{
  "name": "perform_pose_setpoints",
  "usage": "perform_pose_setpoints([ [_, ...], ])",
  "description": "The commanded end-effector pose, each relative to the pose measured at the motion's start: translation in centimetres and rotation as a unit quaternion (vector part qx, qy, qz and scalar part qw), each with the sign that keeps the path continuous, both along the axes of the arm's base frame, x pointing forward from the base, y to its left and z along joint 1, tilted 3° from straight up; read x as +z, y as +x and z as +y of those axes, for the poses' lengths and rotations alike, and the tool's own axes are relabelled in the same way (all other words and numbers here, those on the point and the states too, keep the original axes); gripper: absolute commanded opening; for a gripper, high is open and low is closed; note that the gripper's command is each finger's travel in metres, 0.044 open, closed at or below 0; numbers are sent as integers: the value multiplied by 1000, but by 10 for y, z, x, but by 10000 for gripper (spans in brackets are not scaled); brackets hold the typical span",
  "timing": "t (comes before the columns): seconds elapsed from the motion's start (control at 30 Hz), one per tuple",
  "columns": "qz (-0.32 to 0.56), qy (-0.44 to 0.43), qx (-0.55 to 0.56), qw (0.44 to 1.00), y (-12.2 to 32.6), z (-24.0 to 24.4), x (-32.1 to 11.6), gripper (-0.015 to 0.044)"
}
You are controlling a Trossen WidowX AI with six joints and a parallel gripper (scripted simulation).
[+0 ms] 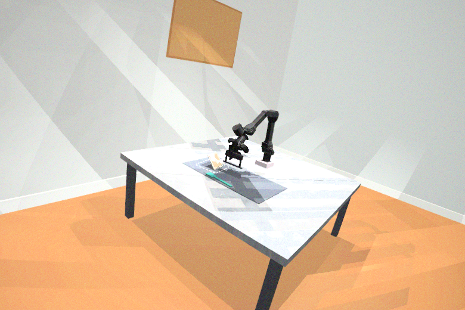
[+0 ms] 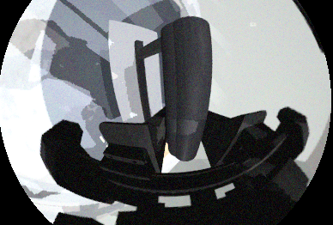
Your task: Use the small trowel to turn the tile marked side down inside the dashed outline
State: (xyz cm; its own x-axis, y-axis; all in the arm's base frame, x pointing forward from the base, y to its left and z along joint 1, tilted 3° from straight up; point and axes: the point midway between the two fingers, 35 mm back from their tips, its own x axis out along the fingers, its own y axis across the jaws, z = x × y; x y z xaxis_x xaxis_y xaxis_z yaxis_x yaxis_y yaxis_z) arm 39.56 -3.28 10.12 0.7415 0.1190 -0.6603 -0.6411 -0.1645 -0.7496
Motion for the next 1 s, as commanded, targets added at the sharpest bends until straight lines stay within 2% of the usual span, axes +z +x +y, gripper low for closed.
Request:
perform_pose_setpoints([
  [0.0, -11, 0, 5, 1000, 3, 0, 7, 0],
  [0.43, -10, 3, 5, 1000, -9, 60, 34, 0],
  [0.97, -11, 3, 5, 1000, -9, 61, 34, 0],
])
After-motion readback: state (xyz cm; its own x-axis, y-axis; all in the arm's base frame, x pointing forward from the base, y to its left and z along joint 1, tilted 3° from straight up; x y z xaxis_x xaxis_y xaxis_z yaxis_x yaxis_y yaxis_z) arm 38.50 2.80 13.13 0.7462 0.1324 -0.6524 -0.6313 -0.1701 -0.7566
